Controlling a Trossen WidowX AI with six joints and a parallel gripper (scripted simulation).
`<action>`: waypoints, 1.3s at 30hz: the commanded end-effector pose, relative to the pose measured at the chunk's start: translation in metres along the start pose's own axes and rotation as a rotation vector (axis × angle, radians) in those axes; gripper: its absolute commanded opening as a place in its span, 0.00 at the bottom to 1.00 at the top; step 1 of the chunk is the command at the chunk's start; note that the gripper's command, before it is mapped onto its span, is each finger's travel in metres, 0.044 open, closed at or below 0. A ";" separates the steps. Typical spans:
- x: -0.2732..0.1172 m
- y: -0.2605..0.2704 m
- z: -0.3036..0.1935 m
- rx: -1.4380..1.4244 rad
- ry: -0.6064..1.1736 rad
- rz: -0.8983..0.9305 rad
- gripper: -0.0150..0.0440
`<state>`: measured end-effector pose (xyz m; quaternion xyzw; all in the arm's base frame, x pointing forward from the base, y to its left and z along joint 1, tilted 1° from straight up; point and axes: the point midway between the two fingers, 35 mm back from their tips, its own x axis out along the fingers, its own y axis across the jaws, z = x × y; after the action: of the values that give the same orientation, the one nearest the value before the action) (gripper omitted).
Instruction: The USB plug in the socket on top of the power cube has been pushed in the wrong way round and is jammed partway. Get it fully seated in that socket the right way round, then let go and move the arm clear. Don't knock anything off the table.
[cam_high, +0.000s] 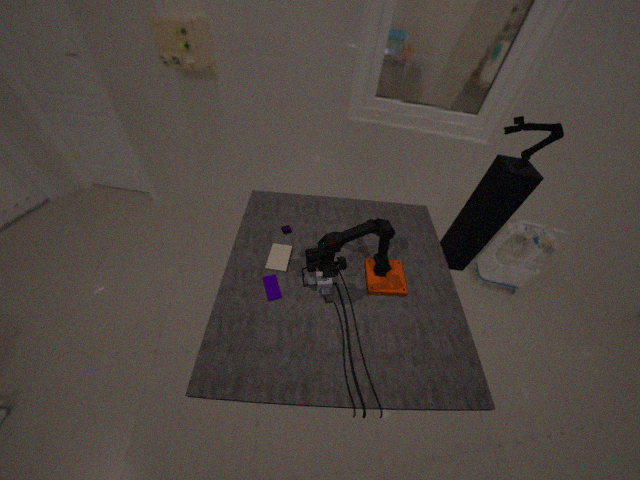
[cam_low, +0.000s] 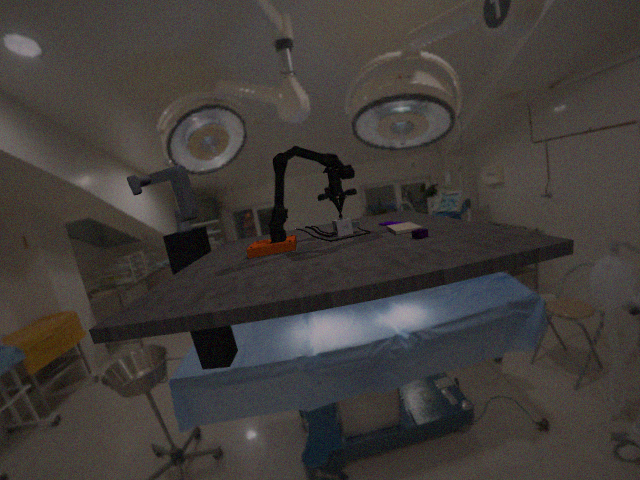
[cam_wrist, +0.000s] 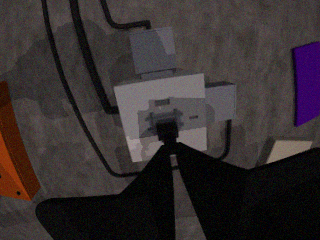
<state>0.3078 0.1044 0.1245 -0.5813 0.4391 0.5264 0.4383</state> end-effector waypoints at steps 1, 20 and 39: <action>0.001 0.000 0.000 0.004 0.002 0.000 0.25; 0.003 0.000 0.000 0.004 0.002 0.000 0.25; 0.005 0.000 0.000 0.004 0.002 0.000 0.25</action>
<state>0.3080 0.1045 0.1199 -0.5814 0.4390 0.5264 0.4383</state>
